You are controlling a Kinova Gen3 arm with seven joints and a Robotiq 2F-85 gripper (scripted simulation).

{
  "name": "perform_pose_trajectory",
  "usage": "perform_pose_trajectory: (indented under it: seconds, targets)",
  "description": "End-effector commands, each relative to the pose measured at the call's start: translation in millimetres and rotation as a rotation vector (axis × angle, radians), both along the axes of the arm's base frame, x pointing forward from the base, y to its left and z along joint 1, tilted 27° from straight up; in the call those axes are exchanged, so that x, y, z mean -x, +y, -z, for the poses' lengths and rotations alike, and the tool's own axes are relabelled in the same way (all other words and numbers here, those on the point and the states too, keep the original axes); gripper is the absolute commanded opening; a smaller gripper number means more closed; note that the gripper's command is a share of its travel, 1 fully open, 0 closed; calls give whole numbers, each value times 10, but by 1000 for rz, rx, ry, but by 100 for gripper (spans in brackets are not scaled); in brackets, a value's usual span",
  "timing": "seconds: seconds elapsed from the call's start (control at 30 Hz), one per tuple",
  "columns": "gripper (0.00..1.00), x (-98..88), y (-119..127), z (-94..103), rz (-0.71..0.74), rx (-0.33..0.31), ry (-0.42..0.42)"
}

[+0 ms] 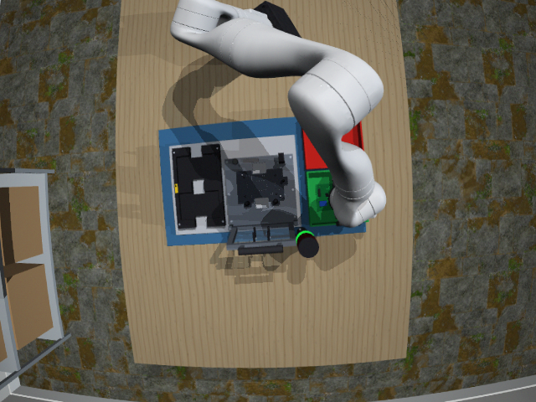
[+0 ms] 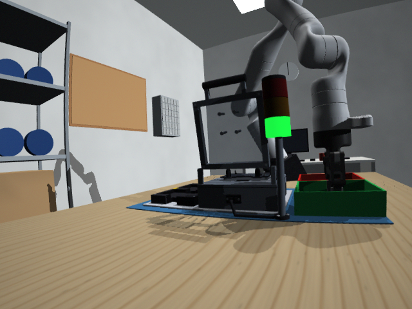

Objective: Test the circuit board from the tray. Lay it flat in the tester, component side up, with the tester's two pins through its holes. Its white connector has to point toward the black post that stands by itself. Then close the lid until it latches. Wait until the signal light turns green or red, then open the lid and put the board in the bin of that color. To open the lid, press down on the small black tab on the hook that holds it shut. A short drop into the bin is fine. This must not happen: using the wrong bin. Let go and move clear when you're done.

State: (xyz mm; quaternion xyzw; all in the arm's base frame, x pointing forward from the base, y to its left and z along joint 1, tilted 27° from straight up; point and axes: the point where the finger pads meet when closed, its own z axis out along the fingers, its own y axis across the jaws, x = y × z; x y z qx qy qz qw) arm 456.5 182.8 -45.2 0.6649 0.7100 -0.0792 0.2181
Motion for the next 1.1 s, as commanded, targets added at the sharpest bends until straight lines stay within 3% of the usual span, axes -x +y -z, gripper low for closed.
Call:
perform_pose_trajectory:
  seconds: [0.0, 0.9, 1.07]
  targets:
    - [100, -3, 9, -6, -1, -1, -1]
    - [100, -2, 10, -8, -1, -1, -1]
    - [100, 14, 42, -80, -1, -1, -1]
